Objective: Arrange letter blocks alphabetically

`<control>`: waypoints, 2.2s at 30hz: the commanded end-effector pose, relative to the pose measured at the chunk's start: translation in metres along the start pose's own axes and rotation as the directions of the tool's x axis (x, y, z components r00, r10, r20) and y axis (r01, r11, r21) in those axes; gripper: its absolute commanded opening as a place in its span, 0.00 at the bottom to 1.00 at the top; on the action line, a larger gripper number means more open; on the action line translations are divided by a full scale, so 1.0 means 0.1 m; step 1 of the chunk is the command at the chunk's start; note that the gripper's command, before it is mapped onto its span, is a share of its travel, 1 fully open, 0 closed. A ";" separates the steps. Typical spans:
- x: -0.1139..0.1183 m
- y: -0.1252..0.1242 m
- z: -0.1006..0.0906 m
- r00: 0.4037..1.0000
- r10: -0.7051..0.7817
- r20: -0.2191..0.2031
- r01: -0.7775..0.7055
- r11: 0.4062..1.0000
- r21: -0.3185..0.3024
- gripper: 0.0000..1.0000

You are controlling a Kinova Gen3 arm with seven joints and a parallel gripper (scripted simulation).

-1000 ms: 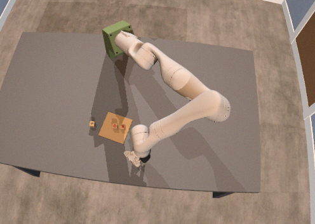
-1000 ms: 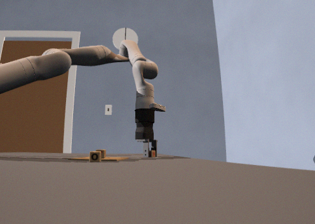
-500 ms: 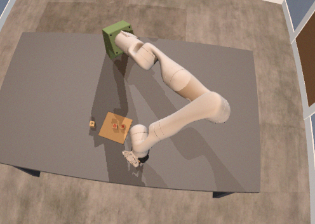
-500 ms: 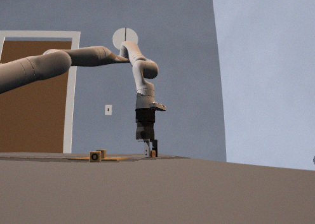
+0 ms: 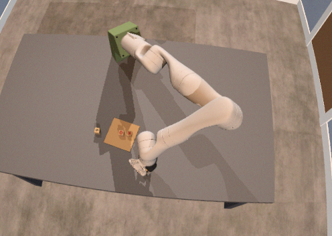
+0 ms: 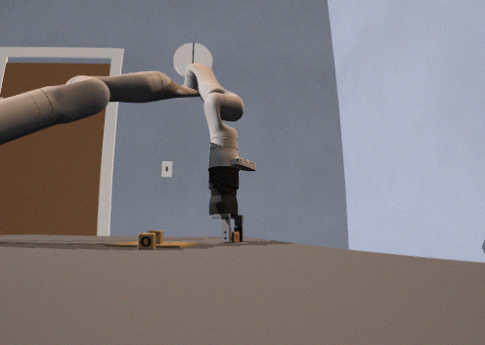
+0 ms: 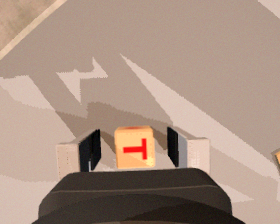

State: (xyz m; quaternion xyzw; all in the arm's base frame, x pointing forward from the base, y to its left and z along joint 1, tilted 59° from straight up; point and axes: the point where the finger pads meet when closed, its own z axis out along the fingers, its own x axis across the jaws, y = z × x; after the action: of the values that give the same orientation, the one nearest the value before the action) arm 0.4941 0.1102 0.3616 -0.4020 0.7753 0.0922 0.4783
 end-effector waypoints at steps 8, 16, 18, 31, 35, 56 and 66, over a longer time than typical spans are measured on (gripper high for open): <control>-0.03 -0.01 0.00 1.000 -0.007 0.005 0.007 1.000 0.002 1.00; -0.03 -0.01 0.00 1.000 -0.007 0.005 0.007 1.000 0.002 0.79; -0.03 -0.01 0.00 1.000 -0.007 0.005 0.007 1.000 0.002 0.79; -0.03 -0.01 0.00 1.000 -0.007 0.005 0.007 1.000 0.002 0.49; -0.03 -0.01 0.00 1.000 -0.007 0.005 0.007 1.000 0.002 0.49; -0.03 -0.01 0.00 1.000 -0.007 0.005 0.007 1.000 0.002 0.49; -0.03 -0.01 0.00 1.000 -0.007 0.005 0.007 1.000 0.002 0.49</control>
State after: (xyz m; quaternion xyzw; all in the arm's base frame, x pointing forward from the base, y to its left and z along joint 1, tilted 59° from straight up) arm 0.4941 0.1102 0.3616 -0.4020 0.7753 0.0922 0.4783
